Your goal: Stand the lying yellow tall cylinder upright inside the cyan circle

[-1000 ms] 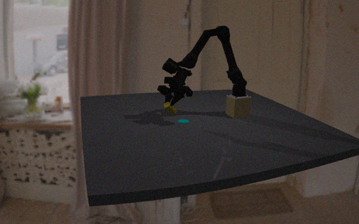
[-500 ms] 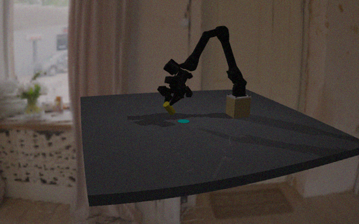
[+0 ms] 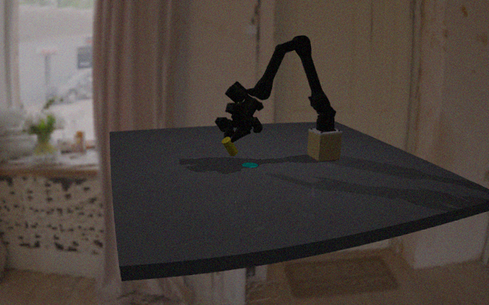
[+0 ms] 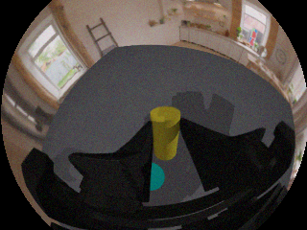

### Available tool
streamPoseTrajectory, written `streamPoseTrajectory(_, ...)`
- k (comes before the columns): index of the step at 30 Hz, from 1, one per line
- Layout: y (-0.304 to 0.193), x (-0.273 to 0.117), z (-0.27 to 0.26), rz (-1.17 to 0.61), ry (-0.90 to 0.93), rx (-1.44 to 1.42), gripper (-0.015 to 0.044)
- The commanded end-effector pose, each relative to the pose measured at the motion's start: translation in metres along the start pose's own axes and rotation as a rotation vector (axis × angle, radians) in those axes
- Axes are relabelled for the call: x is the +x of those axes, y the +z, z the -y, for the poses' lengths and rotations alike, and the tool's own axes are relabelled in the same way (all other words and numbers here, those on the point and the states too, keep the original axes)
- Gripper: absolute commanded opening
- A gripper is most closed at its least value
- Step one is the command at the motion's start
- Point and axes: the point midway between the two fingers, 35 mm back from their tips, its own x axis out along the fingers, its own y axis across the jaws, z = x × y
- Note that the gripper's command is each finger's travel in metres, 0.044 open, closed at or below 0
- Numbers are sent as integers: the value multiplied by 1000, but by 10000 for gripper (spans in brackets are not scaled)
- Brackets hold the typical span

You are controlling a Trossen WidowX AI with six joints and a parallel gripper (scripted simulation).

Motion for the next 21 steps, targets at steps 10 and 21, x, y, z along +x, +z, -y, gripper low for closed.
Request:
streamPoseTrajectory(10,-3,-5,-1,77,18,5,105)
streamPoseTrajectory(21,-4,-11,-2,142,29,-4,105)
